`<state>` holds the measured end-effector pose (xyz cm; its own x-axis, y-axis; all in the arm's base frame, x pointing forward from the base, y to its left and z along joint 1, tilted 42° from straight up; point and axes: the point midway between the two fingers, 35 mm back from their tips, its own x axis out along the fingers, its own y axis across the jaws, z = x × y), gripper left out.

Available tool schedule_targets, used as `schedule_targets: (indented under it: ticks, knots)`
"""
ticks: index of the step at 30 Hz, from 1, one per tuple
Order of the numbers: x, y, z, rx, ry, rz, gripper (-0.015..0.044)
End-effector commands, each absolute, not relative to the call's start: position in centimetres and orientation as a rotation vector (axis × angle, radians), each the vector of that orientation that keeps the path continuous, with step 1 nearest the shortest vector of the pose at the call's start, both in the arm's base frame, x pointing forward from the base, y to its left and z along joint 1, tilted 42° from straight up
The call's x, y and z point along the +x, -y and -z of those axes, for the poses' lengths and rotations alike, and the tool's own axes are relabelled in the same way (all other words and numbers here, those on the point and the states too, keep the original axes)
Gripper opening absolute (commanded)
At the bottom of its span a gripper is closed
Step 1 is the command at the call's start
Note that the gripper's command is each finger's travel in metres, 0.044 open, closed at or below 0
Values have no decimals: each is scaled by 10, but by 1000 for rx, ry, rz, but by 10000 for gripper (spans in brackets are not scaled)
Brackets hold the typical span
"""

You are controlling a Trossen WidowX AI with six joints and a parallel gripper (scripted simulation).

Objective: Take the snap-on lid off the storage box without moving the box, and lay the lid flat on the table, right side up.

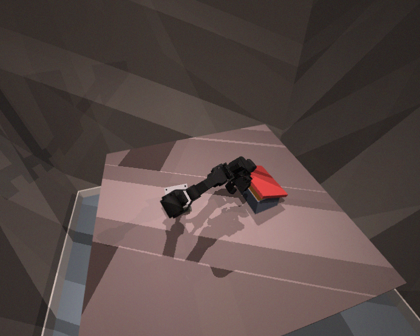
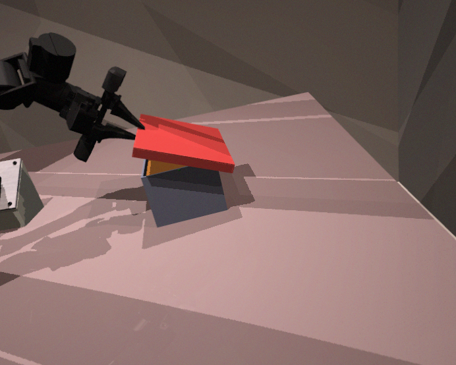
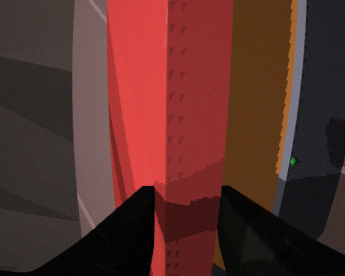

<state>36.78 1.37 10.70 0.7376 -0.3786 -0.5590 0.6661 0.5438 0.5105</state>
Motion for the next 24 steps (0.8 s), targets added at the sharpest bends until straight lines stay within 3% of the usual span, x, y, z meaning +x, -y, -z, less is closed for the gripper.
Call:
schedule_targets:
  ticks: [1,24]
  knots:
    - [372,-19,-113,777,-406,636,0]
    - [395,-40,-134,779,-405,636,0]
